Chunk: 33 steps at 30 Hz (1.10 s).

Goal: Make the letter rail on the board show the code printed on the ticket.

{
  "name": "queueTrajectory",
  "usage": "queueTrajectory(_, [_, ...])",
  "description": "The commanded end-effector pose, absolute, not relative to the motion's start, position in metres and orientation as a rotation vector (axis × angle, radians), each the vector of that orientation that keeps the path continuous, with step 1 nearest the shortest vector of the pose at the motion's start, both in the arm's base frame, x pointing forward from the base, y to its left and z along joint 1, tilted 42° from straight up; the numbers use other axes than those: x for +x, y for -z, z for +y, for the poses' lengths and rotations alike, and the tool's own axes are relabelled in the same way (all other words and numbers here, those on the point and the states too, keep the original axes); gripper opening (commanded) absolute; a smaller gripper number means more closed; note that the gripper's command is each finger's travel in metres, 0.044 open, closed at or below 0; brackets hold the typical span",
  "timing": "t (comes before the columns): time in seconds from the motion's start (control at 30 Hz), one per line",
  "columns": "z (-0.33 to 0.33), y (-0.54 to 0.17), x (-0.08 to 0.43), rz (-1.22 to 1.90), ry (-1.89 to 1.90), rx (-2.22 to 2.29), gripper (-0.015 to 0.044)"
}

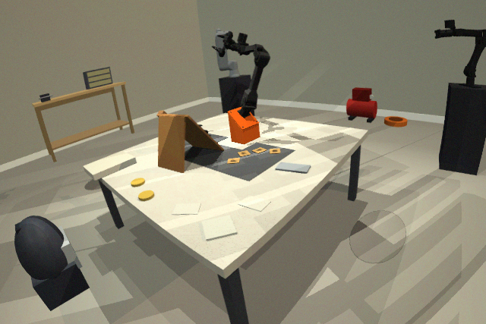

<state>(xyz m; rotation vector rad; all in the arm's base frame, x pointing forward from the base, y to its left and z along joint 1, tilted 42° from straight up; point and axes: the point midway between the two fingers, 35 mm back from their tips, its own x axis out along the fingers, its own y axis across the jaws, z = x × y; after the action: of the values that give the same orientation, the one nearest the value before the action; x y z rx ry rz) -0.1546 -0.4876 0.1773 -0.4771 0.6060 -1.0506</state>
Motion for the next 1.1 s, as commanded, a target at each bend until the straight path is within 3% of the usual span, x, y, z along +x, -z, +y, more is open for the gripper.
queueTrajectory(0.0, [-0.482, -0.141, -0.096, 0.532, 0.925, -0.365, 0.044])
queueTrajectory(0.3, [-0.432, -0.071, 0.041, 0.401, 0.604, -0.107, 0.044])
queueTrajectory(0.6, [-0.33, -0.018, 0.15, 0.341, 0.271, 0.181, 0.044])
queueTrajectory(0.83, [-0.222, 0.009, 0.201, 0.35, 0.006, 0.43, 0.044])
queueTrajectory(1.07, [-0.109, 0.019, 0.214, 0.413, -0.241, 0.682, 0.044])
